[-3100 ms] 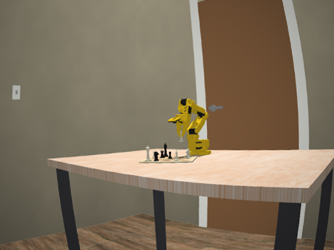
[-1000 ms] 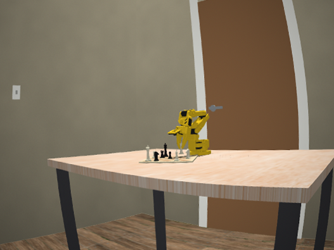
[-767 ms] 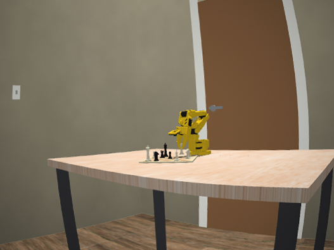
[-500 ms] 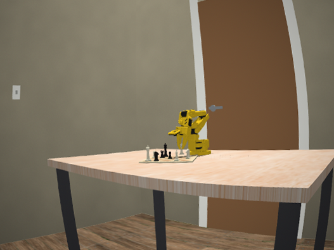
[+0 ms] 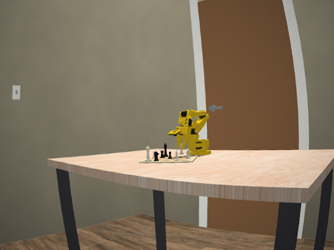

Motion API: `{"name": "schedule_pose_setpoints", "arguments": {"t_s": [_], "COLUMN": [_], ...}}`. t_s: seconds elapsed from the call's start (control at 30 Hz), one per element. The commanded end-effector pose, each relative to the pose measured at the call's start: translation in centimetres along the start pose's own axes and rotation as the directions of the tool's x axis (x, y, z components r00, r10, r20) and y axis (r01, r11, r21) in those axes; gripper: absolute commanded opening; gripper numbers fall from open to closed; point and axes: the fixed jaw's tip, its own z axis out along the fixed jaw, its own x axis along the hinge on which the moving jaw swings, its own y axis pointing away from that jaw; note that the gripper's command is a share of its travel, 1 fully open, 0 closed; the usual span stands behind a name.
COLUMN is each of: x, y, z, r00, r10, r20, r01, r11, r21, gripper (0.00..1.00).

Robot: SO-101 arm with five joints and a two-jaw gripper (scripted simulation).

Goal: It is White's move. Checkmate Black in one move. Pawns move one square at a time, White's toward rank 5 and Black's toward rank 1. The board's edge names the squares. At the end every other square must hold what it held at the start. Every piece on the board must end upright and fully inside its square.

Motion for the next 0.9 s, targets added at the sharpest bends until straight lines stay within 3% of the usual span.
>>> {"name": "schedule_pose_setpoints", "arguments": {"t_s": [0.0, 0.87], "x": [-0.03, 0.27], "y": [0.09, 0.10], "z": [0.12, 0.90], "r00": [1.000, 1.000], "r10": [-0.008, -0.008], "r20": [0.002, 0.002], "r01": [0.008, 0.008], "r11": [1.000, 1.000], "r21": [-0.003, -0.003], "gripper": [0.00, 0.00]}}
